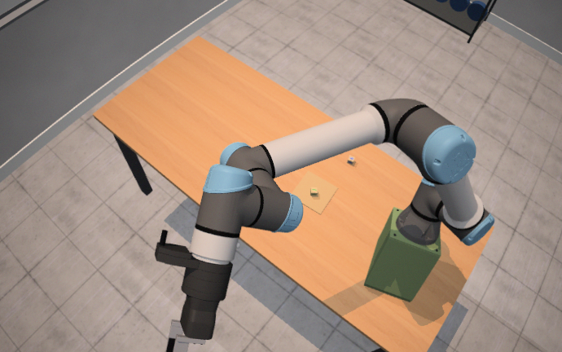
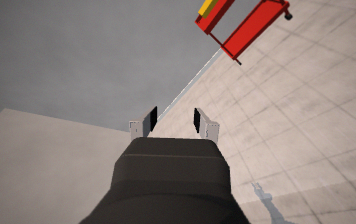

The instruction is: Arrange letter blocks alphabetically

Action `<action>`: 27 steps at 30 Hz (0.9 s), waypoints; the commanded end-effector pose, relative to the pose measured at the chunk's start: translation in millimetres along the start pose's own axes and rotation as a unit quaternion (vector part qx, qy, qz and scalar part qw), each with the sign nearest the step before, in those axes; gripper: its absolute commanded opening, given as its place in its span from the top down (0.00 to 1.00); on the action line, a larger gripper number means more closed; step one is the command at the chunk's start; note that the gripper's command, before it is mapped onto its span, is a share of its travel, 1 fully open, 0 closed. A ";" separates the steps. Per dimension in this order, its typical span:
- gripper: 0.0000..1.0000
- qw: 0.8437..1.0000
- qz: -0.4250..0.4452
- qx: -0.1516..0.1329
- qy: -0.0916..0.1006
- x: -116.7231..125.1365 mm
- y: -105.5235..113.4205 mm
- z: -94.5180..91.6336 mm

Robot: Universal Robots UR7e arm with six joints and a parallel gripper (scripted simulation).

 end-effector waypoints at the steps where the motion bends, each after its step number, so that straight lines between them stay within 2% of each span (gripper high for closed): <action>1: 0.00 1.000 -0.001 0.001 -0.001 -1.1 -0.2 -0.9; 20: 0.00 1.000 -0.001 0.001 0.000 -0.6 -0.3 -1.0; 27: 0.00 1.000 -0.002 0.005 0.003 9.1 -4.2 -5.4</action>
Point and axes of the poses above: the point where the finger pads meet when closed, its own z axis out along the fingers, its own x axis across the jaws, y = z × x, the point moved 2 cm from there along -z, back along the fingers, and after that the axes turned 4 degrees about z, right-handed, at the moved point
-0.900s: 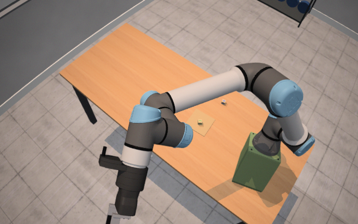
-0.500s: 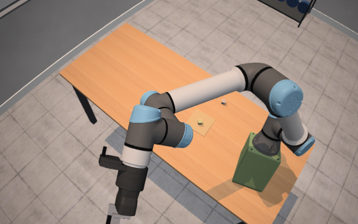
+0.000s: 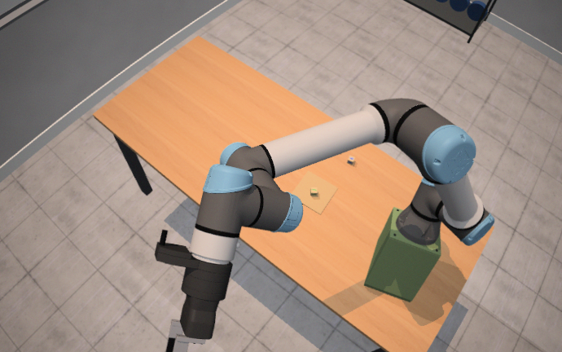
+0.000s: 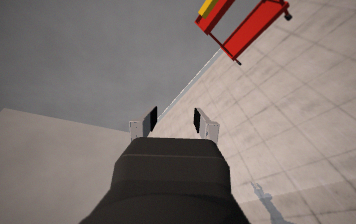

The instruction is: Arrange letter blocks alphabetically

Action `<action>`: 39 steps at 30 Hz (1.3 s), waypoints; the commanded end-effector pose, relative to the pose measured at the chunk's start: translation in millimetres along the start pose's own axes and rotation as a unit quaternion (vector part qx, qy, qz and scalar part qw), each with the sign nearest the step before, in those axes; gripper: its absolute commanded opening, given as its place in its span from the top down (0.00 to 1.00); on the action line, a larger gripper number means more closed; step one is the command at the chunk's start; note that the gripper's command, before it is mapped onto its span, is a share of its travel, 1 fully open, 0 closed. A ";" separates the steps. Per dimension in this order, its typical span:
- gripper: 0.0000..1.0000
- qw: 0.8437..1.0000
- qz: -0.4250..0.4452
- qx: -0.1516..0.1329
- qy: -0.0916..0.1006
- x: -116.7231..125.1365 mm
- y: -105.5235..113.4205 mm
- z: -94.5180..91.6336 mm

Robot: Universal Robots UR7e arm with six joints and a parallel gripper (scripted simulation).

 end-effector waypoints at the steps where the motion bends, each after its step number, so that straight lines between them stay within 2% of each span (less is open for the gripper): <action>1: 0.00 1.000 -0.001 0.006 0.003 10.8 -5.0 -6.4; 5: 0.00 1.000 -0.004 0.013 0.009 26.5 -10.8 -12.5; 7: 0.00 1.000 -0.004 0.013 0.009 26.5 -10.8 -12.5; 10: 0.00 1.000 -0.007 0.020 0.015 44.1 -16.8 -19.5; 16: 0.00 0.998 -0.014 0.040 0.035 95.4 -31.1 -40.7; 22: 0.00 0.995 -0.025 0.065 0.065 168.2 -43.4 -72.4; 24: 0.00 0.995 -0.025 0.065 0.065 168.2 -43.4 -72.4; 30: 0.00 0.989 -0.036 0.091 0.106 258.7 -45.5 -114.4; 32: 0.00 0.988 -0.039 0.097 0.117 280.3 -43.8 -124.9; 39: 0.00 0.978 -0.048 0.115 0.166 372.4 -25.8 -171.1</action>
Point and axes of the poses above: the point where the finger pads meet when closed, its own z axis out along the fingers, its own x axis across the jaws, y = z × x, the point moved 2 cm from there along -z, back along the fingers, and after that the axes turned 4 degrees about z, right-handed, at the moved point
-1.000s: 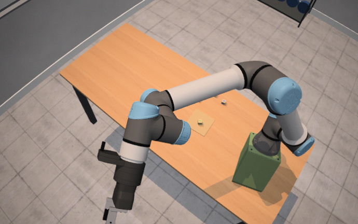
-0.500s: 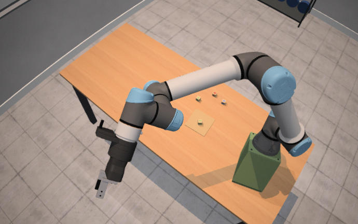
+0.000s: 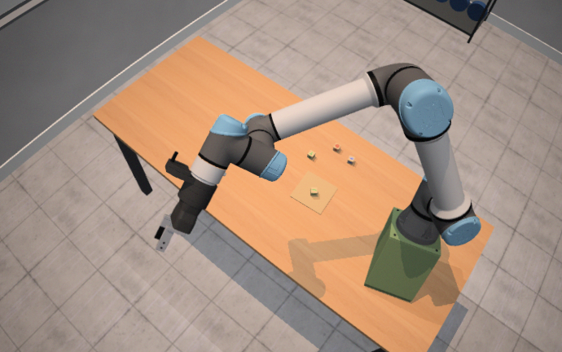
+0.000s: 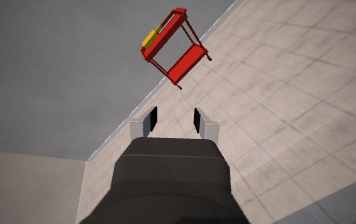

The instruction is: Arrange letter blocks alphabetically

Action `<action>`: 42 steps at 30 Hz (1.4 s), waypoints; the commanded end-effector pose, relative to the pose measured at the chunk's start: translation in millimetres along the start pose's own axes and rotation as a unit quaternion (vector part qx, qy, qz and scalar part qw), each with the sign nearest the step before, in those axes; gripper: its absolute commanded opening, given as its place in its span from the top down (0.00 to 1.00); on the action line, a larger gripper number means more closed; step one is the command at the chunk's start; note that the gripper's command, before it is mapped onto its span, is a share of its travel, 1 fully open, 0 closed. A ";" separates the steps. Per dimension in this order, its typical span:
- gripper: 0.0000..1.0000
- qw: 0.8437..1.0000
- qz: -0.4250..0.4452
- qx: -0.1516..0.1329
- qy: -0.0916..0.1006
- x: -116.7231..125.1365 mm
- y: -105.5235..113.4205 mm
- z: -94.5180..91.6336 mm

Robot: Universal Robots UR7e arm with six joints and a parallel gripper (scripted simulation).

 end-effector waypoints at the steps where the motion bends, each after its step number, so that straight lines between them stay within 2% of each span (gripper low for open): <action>1: 0.00 0.999 -0.016 0.016 0.037 68.7 12.2 -19.8; 2: 0.00 0.999 -0.016 0.016 0.037 68.7 12.2 -19.8; 6: 0.00 0.996 -0.025 0.024 0.077 142.0 36.7 -42.2; 10: 0.00 0.994 -0.030 0.026 0.104 186.1 57.2 -57.7; 16: 0.00 0.987 -0.038 0.023 0.152 258.9 103.5 -87.7; 17: 0.00 0.986 -0.039 0.022 0.160 270.0 112.3 -92.9; 19: 0.00 0.986 -0.039 0.022 0.160 270.0 112.3 -92.9; 24: 0.00 0.977 -0.046 0.009 0.208 330.4 171.6 -124.8; 27: 0.00 0.972 -0.048 0.000 0.229 353.1 201.0 -139.1; 34: 0.00 0.958 -0.052 -0.033 0.281 399.5 287.8 -177.1; 36: 0.00 0.958 -0.052 -0.033 0.281 399.5 287.8 -177.1; 42: 0.00 0.946 -0.052 -0.065 0.314 418.8 356.9 -203.5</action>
Point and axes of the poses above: the point where the finger pads meet when closed, its own z axis out along the fingers, its own x axis across the jaws, y = z × x, the point moved 2 cm from there along -z, back along the fingers, and after that the axes turned 4 degrees about z, right-handed, at the moved point
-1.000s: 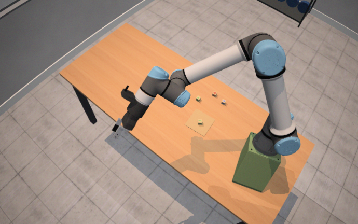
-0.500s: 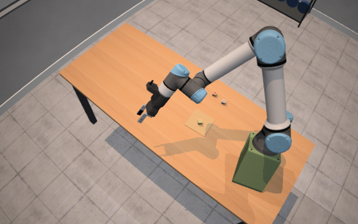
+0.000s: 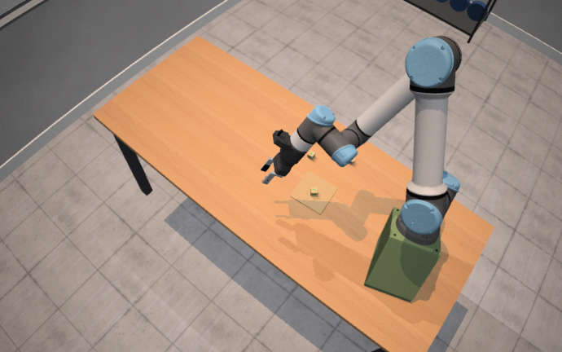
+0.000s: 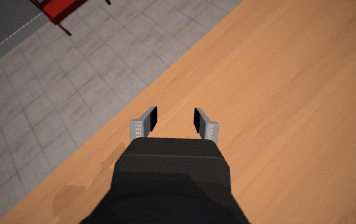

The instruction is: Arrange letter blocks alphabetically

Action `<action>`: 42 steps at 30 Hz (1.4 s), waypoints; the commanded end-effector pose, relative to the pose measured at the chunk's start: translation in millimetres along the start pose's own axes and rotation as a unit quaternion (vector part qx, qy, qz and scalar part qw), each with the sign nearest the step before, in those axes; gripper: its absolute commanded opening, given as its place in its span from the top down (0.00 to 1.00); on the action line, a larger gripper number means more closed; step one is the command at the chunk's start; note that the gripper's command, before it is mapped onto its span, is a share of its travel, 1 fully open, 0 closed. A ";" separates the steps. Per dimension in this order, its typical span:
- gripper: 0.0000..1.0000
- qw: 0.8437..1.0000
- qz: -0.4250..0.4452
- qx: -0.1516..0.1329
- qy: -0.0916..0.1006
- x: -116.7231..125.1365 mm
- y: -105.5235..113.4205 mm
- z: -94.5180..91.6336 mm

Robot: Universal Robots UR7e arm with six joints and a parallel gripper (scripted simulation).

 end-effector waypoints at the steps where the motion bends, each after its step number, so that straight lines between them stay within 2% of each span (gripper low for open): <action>1: 0.00 0.999 -0.013 -0.029 0.034 19.5 64.5 -9.6; 9: 0.00 0.996 -0.021 -0.068 0.061 27.2 135.3 -23.3; 11: 0.00 0.996 -0.021 -0.068 0.061 27.2 135.3 -23.3; 15: 0.00 0.994 -0.024 -0.083 0.069 26.8 159.7 -29.2; 20: 0.00 0.992 -0.026 -0.096 0.075 25.3 180.1 -34.7; 26: 0.00 0.991 -0.028 -0.105 0.078 23.8 192.2 -38.2; 42: 0.00 0.991 -0.028 -0.106 0.079 23.9 194.2 -38.7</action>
Point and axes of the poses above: the point where the finger pads meet when closed, its own z axis out along the fingers, its own x axis across the jaws, y = z × x, the point moved 2 cm from there along -z, back along the fingers, and after that the axes turned 4 degrees about z, right-handed, at the moved point
